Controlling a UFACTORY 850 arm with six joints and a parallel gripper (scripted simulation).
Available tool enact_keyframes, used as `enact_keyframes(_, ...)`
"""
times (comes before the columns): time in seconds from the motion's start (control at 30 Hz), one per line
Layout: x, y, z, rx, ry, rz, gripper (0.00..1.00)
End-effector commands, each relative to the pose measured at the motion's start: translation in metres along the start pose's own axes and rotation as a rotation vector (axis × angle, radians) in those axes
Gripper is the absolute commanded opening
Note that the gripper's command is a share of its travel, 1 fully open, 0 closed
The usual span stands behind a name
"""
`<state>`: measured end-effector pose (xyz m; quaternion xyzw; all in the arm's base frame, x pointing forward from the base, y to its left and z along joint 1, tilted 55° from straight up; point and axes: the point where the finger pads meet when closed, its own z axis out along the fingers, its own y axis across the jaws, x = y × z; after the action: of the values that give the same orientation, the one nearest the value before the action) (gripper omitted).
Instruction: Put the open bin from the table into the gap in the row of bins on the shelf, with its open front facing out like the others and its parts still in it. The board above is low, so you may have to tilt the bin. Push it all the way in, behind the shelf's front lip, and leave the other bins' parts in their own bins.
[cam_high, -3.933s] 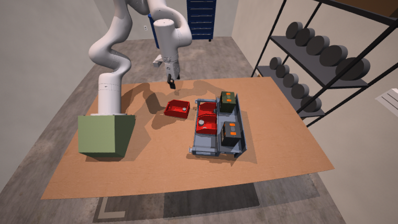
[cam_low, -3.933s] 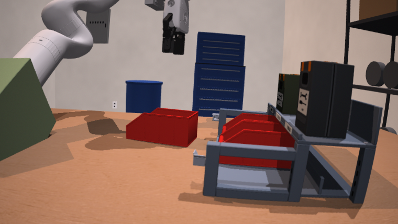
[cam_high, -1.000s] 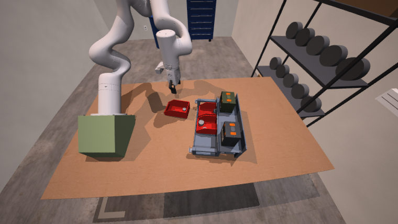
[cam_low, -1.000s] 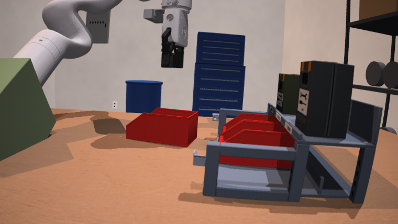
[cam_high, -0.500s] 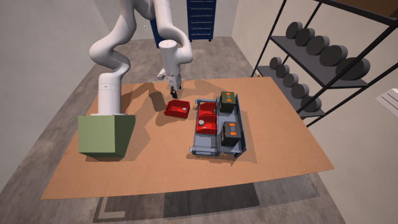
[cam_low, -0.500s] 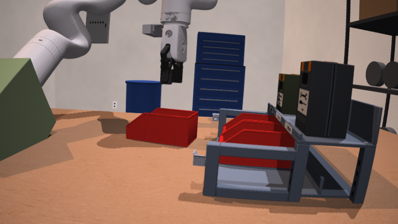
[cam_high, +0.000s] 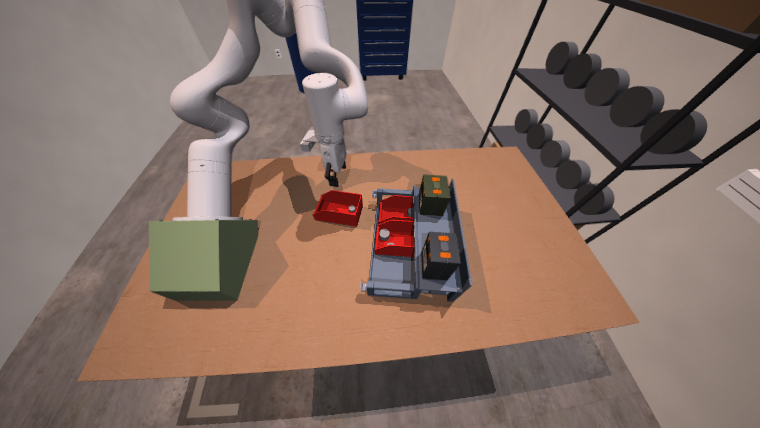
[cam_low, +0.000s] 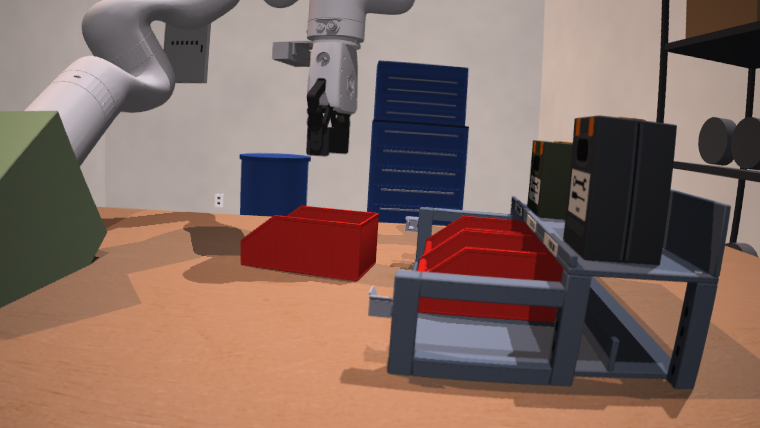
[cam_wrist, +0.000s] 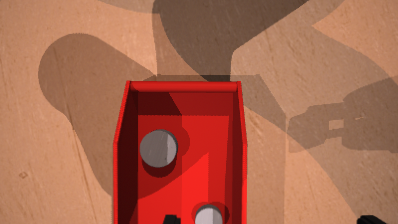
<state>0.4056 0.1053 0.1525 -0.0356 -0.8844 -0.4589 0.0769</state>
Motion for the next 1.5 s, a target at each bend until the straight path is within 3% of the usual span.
enact_keyframes(0.0,-0.0005,0.0001,-0.001,0.0,-0.001,-0.001,1.0)
enact_keyframes(1.47,-0.0005,0.0,-0.0102,0.0,-0.001,-0.001,1.0)
